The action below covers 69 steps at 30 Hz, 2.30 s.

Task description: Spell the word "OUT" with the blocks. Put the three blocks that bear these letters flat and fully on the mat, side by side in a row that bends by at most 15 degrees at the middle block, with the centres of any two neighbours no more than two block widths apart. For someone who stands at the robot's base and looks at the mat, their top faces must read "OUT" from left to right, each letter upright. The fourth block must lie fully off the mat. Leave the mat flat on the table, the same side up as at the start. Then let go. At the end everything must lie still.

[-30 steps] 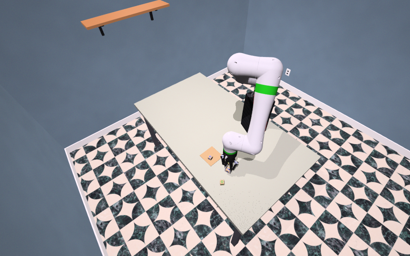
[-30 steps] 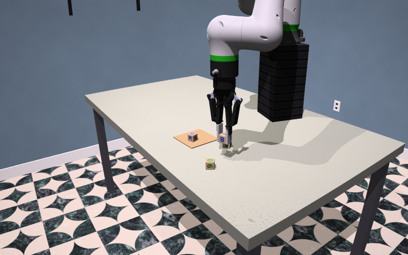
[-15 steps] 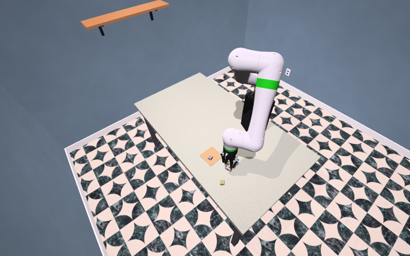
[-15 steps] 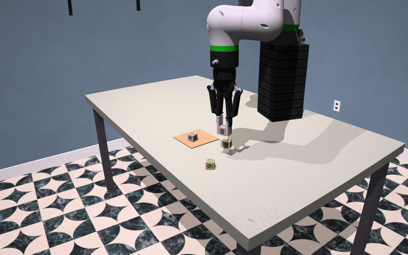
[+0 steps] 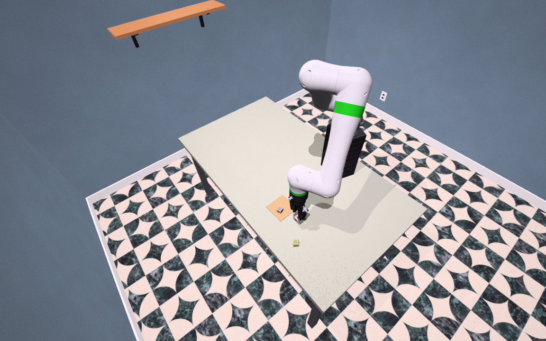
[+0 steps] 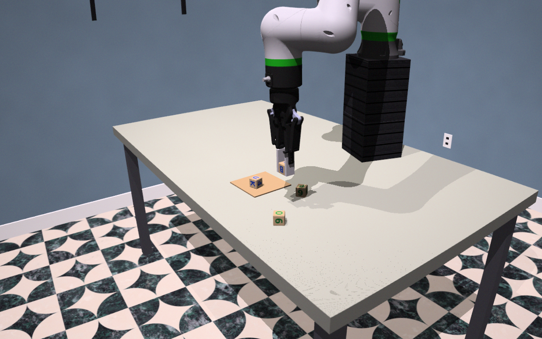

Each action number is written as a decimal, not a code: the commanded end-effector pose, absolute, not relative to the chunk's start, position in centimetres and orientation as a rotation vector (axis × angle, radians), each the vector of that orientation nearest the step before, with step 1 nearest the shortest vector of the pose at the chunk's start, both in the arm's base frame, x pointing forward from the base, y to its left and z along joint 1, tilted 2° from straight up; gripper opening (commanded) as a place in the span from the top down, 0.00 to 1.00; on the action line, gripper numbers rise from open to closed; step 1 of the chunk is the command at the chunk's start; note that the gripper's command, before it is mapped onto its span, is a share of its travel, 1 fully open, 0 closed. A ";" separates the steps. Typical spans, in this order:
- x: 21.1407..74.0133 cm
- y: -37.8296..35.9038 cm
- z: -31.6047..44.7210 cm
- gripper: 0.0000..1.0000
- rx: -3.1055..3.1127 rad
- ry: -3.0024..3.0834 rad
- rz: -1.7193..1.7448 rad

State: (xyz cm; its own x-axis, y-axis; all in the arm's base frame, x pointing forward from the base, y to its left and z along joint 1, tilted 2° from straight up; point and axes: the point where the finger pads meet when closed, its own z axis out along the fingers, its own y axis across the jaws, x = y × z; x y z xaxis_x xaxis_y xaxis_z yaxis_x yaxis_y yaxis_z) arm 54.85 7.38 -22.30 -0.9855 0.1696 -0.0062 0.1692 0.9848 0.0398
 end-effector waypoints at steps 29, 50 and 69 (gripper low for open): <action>52.1 -6.1 -22.5 0.84 1.709 2.639 0.054; 48.7 -13.6 -22.6 0.84 2.429 2.013 0.051; 48.7 -13.7 -22.9 0.84 2.437 2.004 0.051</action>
State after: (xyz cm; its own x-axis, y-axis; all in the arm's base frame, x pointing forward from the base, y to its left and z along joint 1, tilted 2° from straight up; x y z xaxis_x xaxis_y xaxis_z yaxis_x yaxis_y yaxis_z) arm 48.68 -13.70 -22.78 0.1930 0.9806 0.0339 0.9811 -0.1934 0.0097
